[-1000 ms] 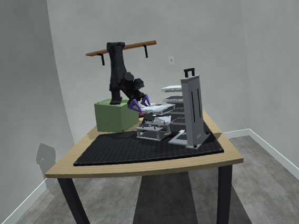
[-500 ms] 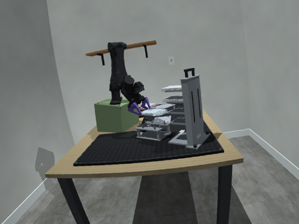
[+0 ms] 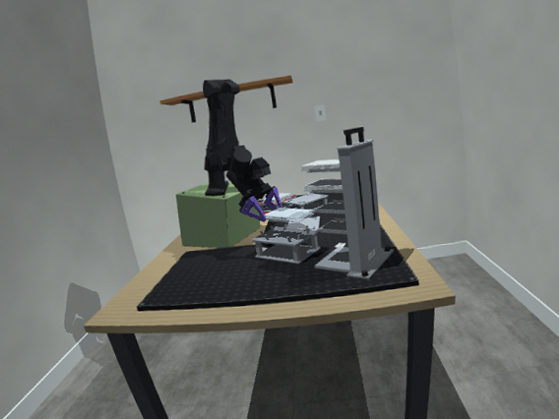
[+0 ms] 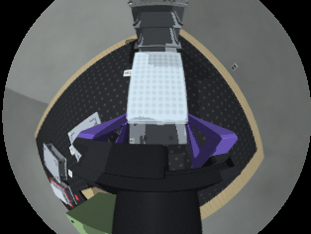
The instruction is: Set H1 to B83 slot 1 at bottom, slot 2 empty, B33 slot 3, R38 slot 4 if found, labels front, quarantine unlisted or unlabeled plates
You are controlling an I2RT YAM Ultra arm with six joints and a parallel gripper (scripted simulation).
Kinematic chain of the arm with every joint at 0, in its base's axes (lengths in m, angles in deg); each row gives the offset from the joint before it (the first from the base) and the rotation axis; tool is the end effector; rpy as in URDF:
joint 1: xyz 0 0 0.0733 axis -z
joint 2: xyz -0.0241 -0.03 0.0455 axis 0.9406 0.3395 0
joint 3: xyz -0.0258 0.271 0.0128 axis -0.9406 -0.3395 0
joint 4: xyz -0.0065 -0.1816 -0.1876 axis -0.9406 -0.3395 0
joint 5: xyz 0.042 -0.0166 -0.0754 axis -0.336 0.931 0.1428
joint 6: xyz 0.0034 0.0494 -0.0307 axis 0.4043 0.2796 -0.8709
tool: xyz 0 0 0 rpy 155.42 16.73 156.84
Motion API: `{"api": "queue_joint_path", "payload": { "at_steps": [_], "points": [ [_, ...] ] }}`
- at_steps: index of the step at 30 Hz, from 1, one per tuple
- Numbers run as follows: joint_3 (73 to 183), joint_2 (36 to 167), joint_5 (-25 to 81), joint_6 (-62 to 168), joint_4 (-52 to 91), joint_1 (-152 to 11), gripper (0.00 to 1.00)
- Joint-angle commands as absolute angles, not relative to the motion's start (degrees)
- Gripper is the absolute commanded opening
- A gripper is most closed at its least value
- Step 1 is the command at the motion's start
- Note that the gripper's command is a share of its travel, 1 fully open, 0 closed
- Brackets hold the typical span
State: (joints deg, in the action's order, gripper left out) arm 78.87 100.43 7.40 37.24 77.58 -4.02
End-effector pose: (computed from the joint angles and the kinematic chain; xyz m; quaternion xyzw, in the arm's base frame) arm 0.1155 -0.2215 0.0657 0.3178 0.8442 -0.1346 0.4103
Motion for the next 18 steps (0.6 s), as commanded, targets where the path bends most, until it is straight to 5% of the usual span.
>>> {"api": "queue_joint_path", "payload": {
  "at_steps": [1, 18],
  "points": [
    [81.05, 100.88, 7.78, 37.8, 78.96, -4.84, 0.86],
    [84.12, 103.02, 8.91, 38.89, 77.08, -6.42, 0.86]
  ]
}}
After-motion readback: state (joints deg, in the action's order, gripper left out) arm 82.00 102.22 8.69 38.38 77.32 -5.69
